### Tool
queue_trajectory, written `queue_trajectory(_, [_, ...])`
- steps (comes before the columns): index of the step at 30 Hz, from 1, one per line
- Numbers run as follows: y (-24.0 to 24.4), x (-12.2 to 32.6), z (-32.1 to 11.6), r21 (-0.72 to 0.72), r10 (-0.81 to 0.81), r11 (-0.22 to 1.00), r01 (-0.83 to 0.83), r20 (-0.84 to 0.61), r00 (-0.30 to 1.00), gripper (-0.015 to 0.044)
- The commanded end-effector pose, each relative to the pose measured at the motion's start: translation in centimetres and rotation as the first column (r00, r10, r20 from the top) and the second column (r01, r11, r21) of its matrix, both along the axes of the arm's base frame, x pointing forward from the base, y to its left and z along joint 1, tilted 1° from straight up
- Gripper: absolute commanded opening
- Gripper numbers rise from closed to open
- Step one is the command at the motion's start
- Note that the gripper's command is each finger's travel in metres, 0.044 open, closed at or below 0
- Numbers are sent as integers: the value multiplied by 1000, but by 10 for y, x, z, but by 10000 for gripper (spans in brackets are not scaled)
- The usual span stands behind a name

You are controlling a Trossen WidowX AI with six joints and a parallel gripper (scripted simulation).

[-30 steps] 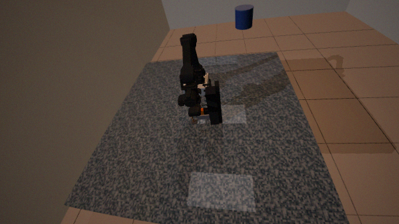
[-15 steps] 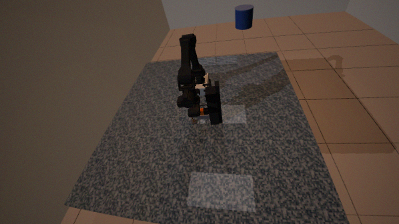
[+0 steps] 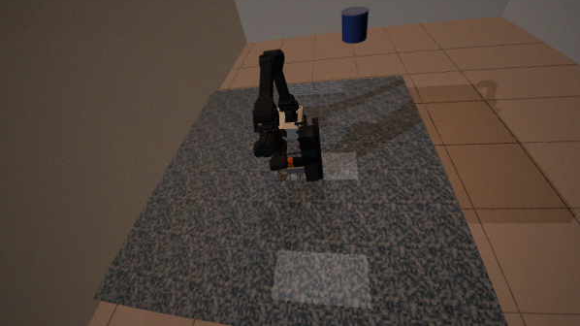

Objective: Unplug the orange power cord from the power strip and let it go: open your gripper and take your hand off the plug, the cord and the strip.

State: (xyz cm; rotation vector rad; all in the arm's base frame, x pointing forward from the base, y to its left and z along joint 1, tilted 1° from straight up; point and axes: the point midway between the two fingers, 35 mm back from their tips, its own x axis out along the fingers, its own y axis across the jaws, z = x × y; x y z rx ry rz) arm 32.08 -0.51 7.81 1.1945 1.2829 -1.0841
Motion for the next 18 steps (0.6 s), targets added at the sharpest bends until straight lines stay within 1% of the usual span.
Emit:
queue_trajectory(1, [-41, -2, 2, -82, -62, 995, 62, 4, 998, 0])
queue_trajectory(3, [-44, -3, 2, -83, -62, 995, 62, 4, 998, 0])
queue_trajectory(8, [-29, -3, 0, -80, -63, 995, 63, 3, 998, 131])
queue_trajectory(16, [-29, -3, 0, -80, -63, 995, 63, 3, 998, 341])
queue_trajectory(18, [-36, -2, 2, -81, -63, 995, 63, 4, 998, 394])
